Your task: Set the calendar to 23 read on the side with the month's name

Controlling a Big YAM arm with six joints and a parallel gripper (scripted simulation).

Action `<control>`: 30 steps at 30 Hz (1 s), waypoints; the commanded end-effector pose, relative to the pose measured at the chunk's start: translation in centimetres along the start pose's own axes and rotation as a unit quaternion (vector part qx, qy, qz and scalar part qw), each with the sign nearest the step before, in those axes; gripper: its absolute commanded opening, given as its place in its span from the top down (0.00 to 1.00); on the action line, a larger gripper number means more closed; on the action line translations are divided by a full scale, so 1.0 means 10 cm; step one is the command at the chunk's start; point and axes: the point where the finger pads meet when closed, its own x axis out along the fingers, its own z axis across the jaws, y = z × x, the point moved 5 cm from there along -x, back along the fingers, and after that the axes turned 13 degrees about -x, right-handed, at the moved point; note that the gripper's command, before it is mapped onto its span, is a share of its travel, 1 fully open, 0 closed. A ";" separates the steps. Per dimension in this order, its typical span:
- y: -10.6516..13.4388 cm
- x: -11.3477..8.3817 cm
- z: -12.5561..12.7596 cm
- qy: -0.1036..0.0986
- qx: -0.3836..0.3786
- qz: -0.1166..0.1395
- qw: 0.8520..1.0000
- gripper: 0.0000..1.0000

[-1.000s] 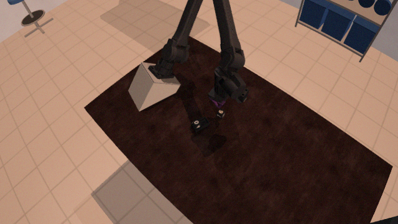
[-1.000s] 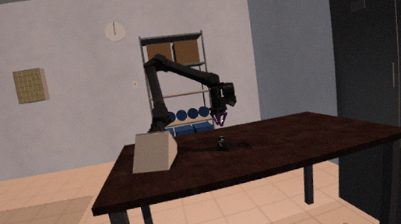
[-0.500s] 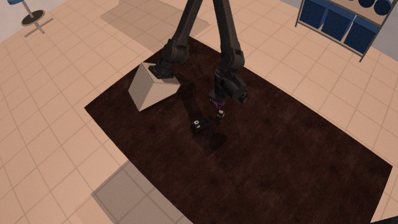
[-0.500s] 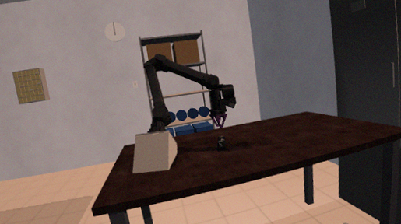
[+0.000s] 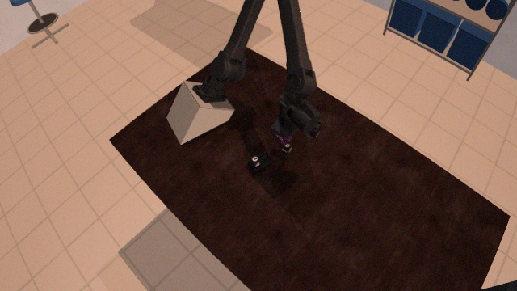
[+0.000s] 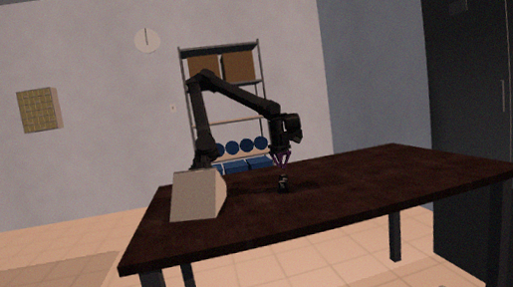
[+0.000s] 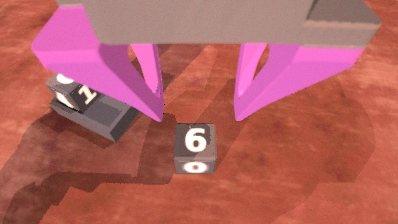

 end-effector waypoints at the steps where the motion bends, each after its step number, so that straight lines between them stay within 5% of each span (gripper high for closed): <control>1: -0.05 0.06 -0.04 0.003 0.006 -0.002 1.000 0.54; 30: -0.07 0.23 -0.05 0.004 0.007 -0.004 1.000 0.54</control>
